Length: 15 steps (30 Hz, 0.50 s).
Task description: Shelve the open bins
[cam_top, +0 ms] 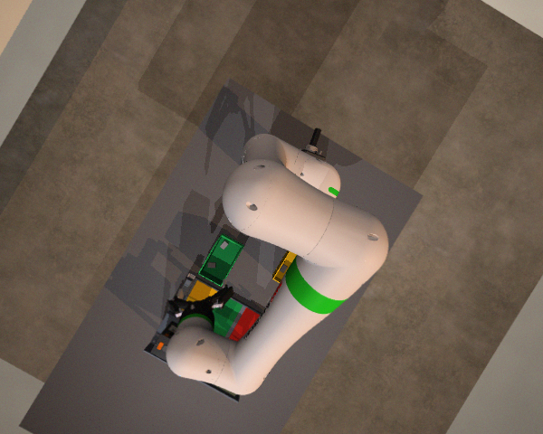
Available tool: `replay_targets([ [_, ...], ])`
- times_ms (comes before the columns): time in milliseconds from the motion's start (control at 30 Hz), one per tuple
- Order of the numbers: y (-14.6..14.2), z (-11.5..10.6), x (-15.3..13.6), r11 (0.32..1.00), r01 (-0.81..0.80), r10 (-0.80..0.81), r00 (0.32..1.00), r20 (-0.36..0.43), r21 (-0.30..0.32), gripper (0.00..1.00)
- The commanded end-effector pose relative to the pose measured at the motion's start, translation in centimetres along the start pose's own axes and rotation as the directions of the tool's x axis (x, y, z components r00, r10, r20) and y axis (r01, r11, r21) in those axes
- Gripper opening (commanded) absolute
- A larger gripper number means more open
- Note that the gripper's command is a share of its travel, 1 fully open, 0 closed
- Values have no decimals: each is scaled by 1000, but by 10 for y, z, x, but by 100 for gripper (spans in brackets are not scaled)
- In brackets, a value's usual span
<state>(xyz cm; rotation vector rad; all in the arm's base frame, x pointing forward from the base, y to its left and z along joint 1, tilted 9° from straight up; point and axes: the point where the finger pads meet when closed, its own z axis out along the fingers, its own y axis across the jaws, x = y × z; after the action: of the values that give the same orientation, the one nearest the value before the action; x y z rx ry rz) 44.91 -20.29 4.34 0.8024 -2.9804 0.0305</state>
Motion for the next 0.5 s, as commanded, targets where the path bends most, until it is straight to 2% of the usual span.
replay_targets([
  [0,0,6,19,992,-124,125,992,27,-26,100],
  [233,5,15,52,930,-357,363,930,62,-92,100],
  [467,12,23,78,821,-549,564,822,77,-158,100],
])
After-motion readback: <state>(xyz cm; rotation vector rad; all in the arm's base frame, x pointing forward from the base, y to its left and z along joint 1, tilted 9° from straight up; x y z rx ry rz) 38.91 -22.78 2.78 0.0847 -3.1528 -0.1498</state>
